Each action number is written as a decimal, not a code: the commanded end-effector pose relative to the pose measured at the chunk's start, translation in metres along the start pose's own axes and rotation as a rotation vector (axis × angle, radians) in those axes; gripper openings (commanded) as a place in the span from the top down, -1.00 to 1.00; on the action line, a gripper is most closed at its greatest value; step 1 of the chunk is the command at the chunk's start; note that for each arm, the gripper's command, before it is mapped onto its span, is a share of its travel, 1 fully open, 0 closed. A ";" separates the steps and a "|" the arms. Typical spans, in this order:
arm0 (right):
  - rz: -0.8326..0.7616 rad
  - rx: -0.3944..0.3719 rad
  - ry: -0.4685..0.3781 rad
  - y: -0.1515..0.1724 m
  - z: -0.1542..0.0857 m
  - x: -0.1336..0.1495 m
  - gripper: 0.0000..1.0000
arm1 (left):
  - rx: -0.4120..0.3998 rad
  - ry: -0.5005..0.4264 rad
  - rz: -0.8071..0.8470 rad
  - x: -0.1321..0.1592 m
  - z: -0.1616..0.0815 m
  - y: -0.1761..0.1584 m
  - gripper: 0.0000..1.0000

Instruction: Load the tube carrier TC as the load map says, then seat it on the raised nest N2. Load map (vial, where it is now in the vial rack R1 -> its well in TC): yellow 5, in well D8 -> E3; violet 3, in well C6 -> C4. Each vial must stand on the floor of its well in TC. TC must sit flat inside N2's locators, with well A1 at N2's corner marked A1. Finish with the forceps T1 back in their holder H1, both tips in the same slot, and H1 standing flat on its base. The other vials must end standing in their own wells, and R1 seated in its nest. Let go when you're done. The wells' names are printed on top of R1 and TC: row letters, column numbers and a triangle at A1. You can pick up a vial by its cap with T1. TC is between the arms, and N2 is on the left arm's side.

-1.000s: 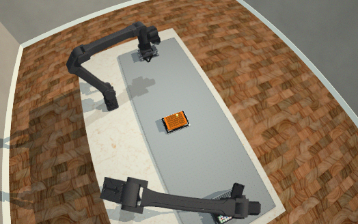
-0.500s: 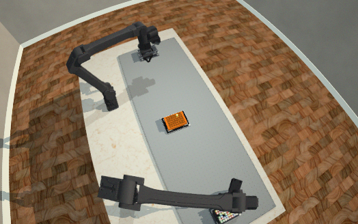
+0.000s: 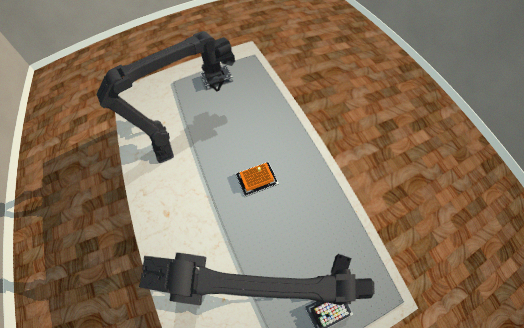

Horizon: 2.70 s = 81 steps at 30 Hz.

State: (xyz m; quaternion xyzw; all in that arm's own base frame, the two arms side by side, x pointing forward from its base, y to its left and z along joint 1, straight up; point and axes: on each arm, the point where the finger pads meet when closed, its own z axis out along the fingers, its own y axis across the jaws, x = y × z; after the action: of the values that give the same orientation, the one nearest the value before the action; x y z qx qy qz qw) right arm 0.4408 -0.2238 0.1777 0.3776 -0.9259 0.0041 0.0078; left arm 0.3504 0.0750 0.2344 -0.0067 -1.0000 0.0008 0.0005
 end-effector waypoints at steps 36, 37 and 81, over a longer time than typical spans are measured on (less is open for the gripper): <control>0.009 0.044 -0.019 0.040 -0.016 -0.043 0.82 | -0.010 -0.036 0.001 -0.009 -0.014 0.002 -1.00; 0.009 0.043 -0.019 0.041 -0.016 -0.044 0.82 | -0.010 -0.036 0.001 -0.009 -0.014 0.002 -1.00; 0.009 0.039 -0.028 0.090 -0.015 -0.090 0.82 | -0.010 -0.036 0.001 -0.009 -0.014 0.002 -1.00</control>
State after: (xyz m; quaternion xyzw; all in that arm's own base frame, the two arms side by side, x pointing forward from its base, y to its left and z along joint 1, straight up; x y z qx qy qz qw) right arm 0.4388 -0.1047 0.1768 0.3778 -0.9258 0.0033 0.0089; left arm 0.3504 0.0750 0.2344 -0.0067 -1.0000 0.0008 0.0005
